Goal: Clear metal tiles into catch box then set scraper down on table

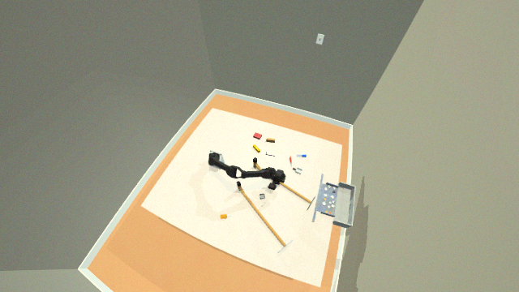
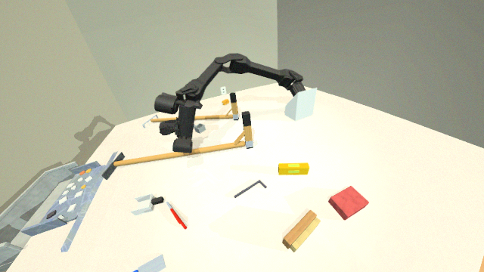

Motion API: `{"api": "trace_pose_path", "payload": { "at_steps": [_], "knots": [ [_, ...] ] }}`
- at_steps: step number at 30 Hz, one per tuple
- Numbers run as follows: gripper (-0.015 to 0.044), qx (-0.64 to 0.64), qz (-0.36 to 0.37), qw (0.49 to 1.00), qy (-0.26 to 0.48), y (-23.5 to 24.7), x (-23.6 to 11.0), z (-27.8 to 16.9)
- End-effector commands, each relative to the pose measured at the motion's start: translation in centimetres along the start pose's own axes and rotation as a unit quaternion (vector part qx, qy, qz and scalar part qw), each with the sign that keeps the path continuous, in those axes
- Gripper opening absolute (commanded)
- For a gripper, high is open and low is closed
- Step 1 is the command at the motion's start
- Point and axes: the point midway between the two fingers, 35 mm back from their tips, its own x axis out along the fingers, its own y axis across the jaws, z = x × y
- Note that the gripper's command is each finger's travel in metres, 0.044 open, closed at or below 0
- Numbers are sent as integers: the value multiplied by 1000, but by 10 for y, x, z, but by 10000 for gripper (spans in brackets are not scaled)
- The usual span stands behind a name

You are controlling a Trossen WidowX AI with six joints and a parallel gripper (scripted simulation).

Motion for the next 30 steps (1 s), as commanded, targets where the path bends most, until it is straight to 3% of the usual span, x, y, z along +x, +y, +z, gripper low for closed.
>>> {"api": "trace_pose_path", "payload": {
  "at_steps": [1, 16, 30],
  "knots": [
    [0, -2, 2, 1000, 0, 10, 0, 0],
    [0, 1, 0, 1000, -1, 14, 1, 3],
    [0, 2, 2, 1000, 1, 16, -44, 26]
  ]
}}
